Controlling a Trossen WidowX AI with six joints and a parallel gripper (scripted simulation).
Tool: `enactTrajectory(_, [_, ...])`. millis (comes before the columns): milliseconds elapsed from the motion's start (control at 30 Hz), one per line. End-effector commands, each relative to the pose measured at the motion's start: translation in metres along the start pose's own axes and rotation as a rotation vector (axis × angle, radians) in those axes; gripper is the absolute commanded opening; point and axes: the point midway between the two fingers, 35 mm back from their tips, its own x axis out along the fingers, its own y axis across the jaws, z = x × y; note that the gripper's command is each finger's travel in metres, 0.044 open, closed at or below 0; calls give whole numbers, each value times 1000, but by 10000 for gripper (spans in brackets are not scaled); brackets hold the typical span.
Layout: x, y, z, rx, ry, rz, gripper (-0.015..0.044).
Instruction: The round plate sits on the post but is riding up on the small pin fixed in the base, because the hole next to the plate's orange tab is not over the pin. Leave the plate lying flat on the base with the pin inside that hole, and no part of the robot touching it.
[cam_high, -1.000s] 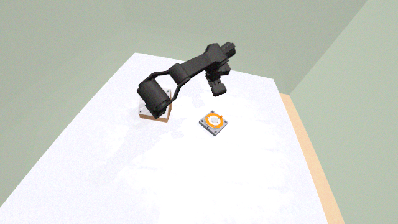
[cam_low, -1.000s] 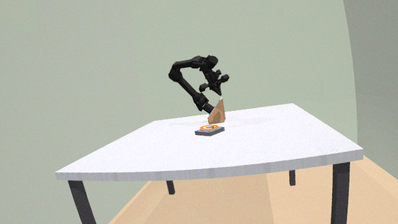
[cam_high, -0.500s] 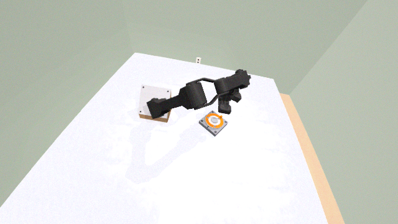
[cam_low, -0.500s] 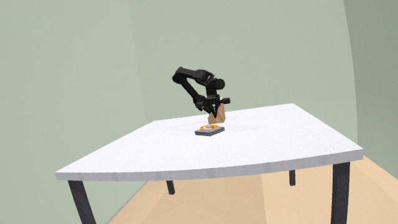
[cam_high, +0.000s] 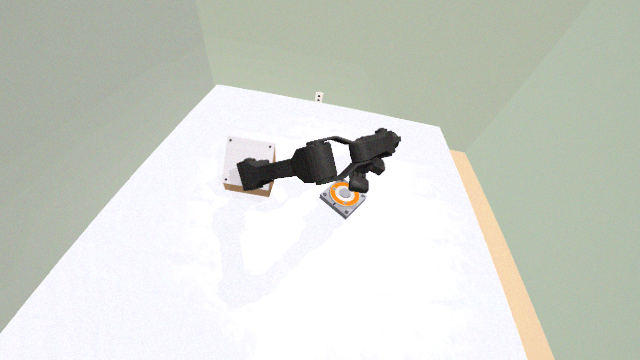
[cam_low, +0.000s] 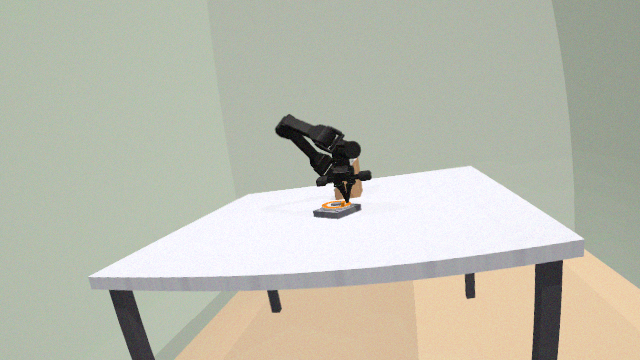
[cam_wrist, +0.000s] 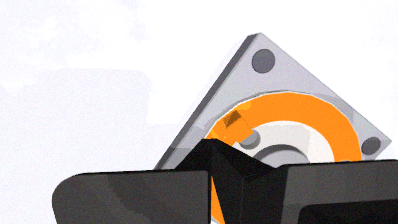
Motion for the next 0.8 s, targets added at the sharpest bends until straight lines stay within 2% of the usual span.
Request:
enactTrajectory(0, [1, -2, 3, -4, -7, -3, 0])
enactTrajectory(767, [2, -21, 19, -3, -8, -5, 0])
